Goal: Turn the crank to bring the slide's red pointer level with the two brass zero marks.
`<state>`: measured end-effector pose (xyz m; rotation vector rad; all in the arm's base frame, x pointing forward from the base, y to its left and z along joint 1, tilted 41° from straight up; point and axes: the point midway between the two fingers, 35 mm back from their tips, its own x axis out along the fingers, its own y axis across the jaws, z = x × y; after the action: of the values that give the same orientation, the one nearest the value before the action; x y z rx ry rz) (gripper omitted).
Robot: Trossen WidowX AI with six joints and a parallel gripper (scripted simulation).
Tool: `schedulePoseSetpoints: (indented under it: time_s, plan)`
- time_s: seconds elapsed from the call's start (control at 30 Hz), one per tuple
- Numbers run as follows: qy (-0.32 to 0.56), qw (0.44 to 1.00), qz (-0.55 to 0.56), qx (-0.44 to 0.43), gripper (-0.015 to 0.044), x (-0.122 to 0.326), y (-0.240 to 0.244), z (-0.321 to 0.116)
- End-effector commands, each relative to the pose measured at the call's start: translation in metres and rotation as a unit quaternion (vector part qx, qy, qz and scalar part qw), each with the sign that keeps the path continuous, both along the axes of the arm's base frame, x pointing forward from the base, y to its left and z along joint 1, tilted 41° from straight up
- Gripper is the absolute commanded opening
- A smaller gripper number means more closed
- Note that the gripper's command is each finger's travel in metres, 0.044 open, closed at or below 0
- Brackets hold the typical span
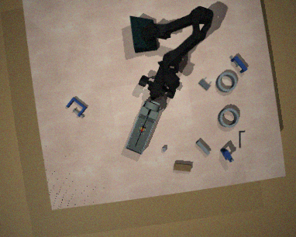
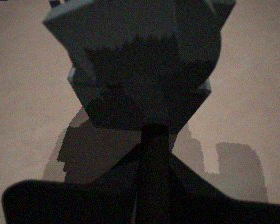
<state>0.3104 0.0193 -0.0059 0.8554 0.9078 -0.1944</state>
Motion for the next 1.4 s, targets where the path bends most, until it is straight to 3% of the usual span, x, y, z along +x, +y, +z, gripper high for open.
schedulePoseSetpoints:
  time_s: [0.0, 1.37]
  plan:
    - [-0.001, 1.000, 0.008, 0.004, 0.0000, 0.0044, 0.0082, 0.0023]
    - [-0.002, 1.000, 0.008, 0.005, 0.0000, 0.0105, 0.0152, 0.0105]
